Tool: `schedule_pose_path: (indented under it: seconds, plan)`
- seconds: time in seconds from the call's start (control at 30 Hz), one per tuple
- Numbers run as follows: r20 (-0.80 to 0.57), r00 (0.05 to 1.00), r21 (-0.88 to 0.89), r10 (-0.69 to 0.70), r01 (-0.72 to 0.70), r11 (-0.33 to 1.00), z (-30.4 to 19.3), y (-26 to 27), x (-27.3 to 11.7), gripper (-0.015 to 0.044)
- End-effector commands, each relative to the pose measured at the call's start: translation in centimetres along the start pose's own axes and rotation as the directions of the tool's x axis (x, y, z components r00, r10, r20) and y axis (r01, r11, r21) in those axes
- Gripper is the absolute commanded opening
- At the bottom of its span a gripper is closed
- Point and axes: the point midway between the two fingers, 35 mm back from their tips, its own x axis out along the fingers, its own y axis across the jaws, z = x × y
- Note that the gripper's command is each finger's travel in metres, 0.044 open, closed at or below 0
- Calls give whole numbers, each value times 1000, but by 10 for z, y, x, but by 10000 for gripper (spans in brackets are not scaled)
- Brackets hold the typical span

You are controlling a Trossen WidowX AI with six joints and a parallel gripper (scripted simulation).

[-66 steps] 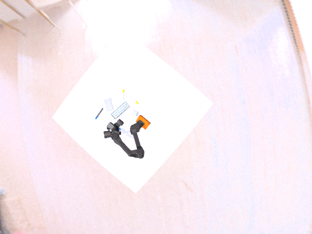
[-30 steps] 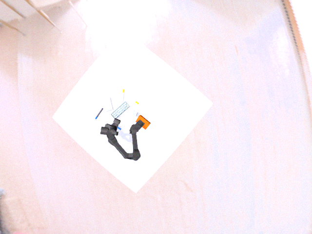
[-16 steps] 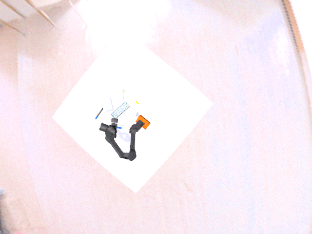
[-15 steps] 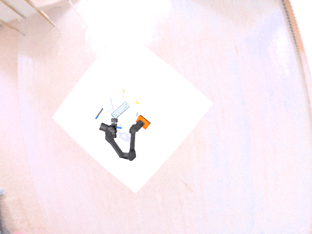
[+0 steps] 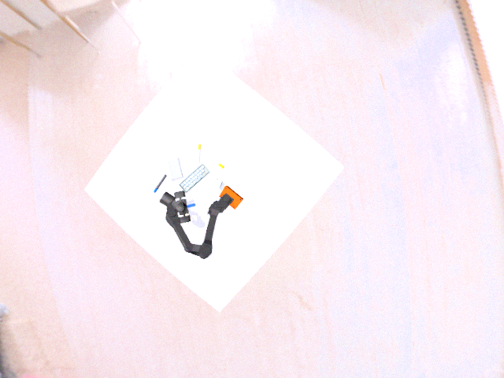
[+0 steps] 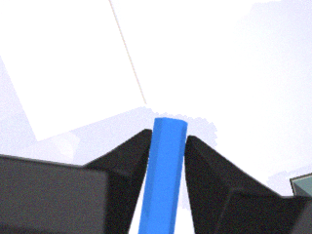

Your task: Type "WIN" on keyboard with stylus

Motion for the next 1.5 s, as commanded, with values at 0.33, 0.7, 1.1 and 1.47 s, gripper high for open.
schedule_pose_path:
  seconds: [0.33,0.7,1.1,1.47]
  plan:
    - [98,986,-293,132,-99,951,17,-1,-4,0]
    - [196,960,-501,198,-76,862,32,-5,-9,0]
    - [207,957,-526,203,-67,848,32,-7,-7,0]
    - [195,961,-527,198,-68,847,26,-11,10,0]
